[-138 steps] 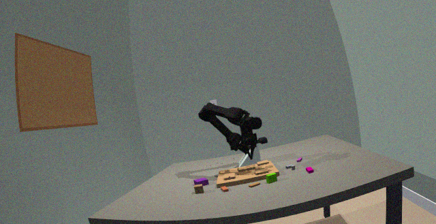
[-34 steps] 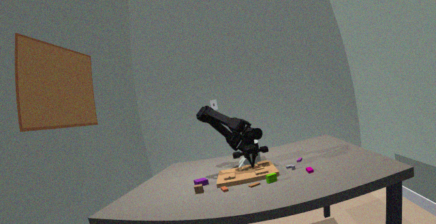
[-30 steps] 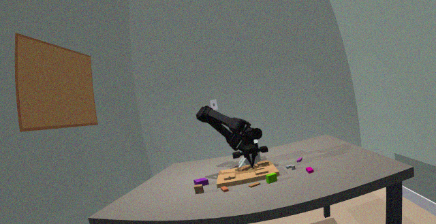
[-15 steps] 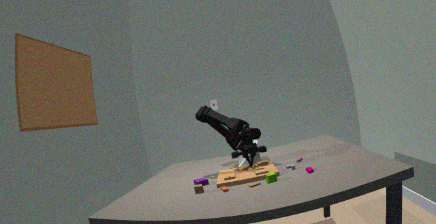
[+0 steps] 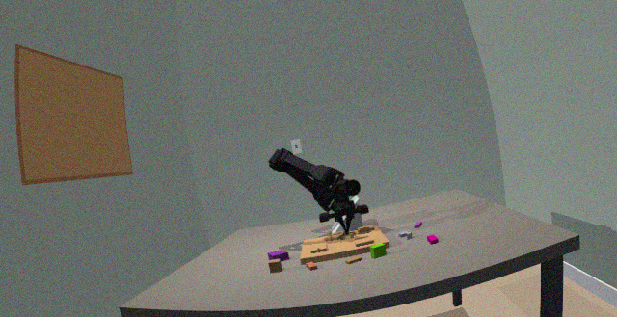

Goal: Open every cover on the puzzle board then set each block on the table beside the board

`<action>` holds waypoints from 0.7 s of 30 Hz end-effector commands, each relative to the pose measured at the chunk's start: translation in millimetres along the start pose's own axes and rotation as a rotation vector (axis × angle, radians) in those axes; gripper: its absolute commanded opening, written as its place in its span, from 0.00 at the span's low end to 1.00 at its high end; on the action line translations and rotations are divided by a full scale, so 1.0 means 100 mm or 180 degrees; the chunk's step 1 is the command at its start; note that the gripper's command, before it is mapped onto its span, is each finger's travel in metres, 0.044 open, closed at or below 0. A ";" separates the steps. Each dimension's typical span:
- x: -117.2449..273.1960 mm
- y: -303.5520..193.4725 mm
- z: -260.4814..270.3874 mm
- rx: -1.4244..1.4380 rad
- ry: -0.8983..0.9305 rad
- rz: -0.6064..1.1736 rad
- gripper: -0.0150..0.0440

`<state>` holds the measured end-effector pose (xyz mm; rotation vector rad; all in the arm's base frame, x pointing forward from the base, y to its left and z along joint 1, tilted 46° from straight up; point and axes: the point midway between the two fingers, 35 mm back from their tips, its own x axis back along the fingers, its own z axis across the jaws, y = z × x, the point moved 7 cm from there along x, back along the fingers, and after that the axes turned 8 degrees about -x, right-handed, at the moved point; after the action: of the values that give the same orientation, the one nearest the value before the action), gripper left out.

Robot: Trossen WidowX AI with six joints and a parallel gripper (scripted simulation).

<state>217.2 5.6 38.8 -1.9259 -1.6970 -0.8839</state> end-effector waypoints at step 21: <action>-0.01 -0.17 -0.23 0.0009 -0.0007 0.0018 0.25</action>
<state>199.9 -4.4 50.5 -1.9260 -1.6926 -0.8877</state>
